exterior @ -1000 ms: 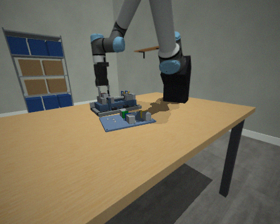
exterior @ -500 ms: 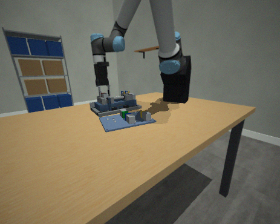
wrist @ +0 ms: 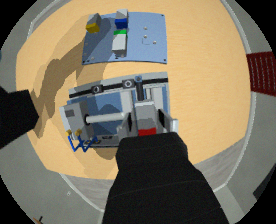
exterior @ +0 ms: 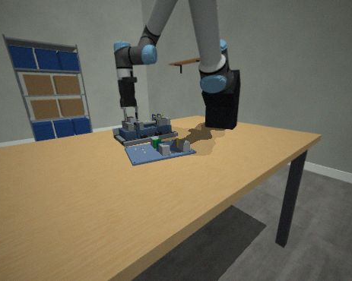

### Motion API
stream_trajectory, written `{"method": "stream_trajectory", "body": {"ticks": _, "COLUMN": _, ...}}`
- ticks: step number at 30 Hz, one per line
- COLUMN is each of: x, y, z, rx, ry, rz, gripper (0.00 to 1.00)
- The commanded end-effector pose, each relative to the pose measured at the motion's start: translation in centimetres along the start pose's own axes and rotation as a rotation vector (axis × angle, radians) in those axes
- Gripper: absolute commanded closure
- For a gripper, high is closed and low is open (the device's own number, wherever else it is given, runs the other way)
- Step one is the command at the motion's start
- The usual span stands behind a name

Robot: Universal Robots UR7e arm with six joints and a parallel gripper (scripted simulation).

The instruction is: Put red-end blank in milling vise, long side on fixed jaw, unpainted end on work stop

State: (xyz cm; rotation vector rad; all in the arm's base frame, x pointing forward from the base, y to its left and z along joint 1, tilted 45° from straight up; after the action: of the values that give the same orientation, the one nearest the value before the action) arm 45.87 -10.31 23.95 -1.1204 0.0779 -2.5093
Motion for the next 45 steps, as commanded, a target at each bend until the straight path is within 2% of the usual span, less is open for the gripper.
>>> {"method": "stream_trajectory", "body": {"ticks": 1, "x": 0.09, "y": 0.05, "z": -0.05, "rx": -0.001, "ry": 0.001, "rz": -0.002, "gripper": 0.00}}
{"method": "stream_trajectory", "body": {"ticks": 45, "x": 0.70, "y": -0.05, "z": 0.01, "rx": -0.001, "ry": 0.001, "rz": -0.002, "gripper": 0.00}}
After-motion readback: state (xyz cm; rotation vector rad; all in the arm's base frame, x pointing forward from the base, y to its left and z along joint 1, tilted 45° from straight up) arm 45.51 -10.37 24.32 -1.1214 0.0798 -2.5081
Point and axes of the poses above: the point where the finger pads meet when closed, its own x axis back along the fingers, its own z axis across the jaws, y = z × x, the point moved 9 cm from there along x, back along the fingers, and after that the axes turned 10 degrees about x, right-handed, at the moved point
